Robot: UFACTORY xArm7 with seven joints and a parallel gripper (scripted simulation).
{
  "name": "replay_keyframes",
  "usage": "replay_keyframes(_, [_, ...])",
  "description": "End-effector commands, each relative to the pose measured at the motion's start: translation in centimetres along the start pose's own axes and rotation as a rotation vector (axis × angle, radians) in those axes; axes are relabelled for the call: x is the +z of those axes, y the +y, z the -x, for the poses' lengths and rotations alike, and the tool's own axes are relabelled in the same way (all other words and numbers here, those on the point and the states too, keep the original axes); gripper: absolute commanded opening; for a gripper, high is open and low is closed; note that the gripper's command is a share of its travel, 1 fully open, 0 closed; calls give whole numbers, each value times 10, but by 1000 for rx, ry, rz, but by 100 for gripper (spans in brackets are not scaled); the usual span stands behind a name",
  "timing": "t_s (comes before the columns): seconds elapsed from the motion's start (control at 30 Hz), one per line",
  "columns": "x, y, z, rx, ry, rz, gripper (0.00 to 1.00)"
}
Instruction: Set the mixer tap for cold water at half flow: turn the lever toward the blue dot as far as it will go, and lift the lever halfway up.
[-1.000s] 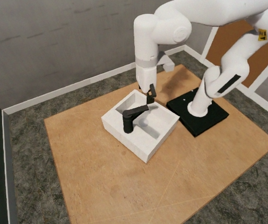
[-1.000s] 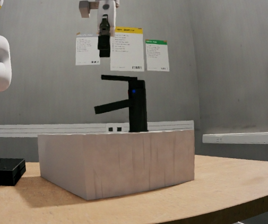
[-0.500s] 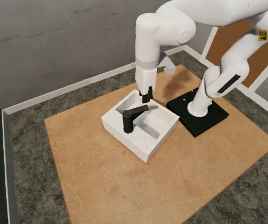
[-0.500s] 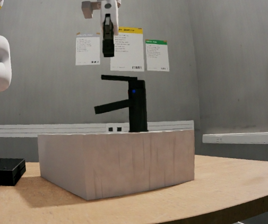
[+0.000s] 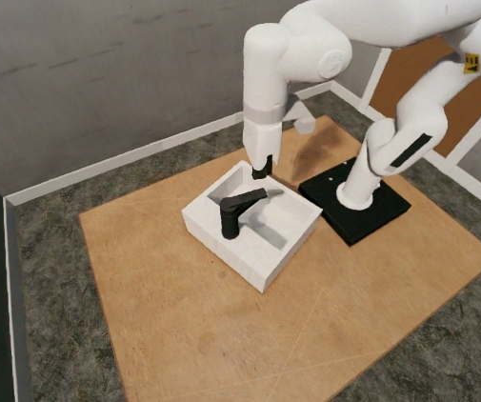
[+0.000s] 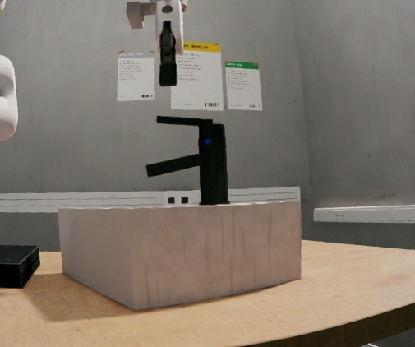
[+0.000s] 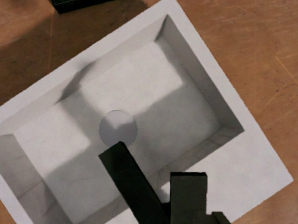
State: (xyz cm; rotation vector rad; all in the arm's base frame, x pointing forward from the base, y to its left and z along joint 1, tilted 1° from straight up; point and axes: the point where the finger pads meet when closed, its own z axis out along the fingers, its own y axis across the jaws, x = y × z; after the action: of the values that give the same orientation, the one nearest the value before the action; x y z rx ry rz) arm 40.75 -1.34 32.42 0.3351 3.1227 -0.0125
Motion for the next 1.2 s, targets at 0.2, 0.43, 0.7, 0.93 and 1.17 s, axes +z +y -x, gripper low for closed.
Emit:
replay_keyframes(0.2, [-2, 0, 1, 0, -4, 0, 0])
replay_keyframes(0.43, [-2, 0, 1, 0, -4, 0, 0])
replay_keyframes(0.7, [-2, 0, 1, 0, -4, 0, 65])
replay_keyframes(0.93, [-2, 0, 1, 0, -4, 0, 65])
replay_keyframes(1.17, [-2, 0, 1, 0, -4, 0, 65])
